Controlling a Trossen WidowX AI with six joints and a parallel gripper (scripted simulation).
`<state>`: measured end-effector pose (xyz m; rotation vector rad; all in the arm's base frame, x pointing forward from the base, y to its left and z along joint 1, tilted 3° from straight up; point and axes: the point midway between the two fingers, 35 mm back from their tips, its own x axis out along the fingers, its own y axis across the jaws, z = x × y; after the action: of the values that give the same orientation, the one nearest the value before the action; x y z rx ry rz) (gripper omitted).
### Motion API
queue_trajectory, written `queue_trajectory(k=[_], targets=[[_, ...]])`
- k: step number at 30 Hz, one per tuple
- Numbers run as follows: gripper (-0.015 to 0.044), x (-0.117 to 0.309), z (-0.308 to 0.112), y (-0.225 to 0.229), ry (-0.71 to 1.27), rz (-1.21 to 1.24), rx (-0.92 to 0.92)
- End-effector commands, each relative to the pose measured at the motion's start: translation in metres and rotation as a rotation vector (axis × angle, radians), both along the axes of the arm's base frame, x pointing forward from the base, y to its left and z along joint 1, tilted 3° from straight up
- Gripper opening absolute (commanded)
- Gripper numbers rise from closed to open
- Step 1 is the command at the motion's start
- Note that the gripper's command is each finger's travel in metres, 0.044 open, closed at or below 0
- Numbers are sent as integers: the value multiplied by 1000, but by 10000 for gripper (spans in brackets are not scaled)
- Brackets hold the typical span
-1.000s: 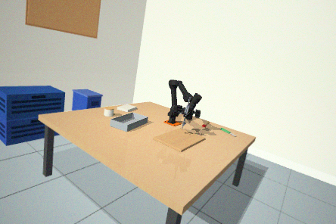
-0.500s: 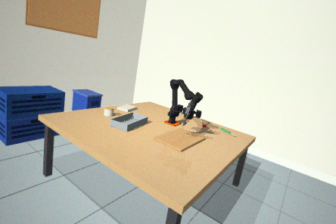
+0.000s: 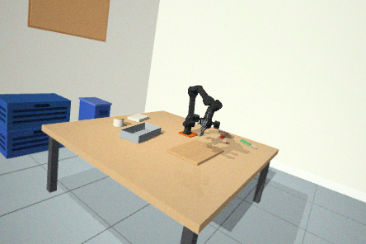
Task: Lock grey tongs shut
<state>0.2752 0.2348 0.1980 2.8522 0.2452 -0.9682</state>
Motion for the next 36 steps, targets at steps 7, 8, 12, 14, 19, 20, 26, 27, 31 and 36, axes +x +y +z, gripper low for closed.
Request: queue_trajectory(k=[7, 8, 12, 14, 19, 20, 26, 27, 31, 36], targets=[[-150, 9, -1, 2, 162, 2, -27], [-150, 9, -1, 2, 179, 2, -31], [-150, 11, -2, 1, 251, 1, -41], [-150, 11, -2, 0, 287, -1, -44], [-150, 12, -2, -3, 379, -8, -52], [-150, 12, -2, -3, 397, -10, -53], [-150, 11, -1, -7, 511, -23, -56], [-150, 10, 0, -8, 530, -26, -56], [-150, 8, 1, -11, 607, -38, -54], [-150, 6, 4, -15, 704, -59, -45]])
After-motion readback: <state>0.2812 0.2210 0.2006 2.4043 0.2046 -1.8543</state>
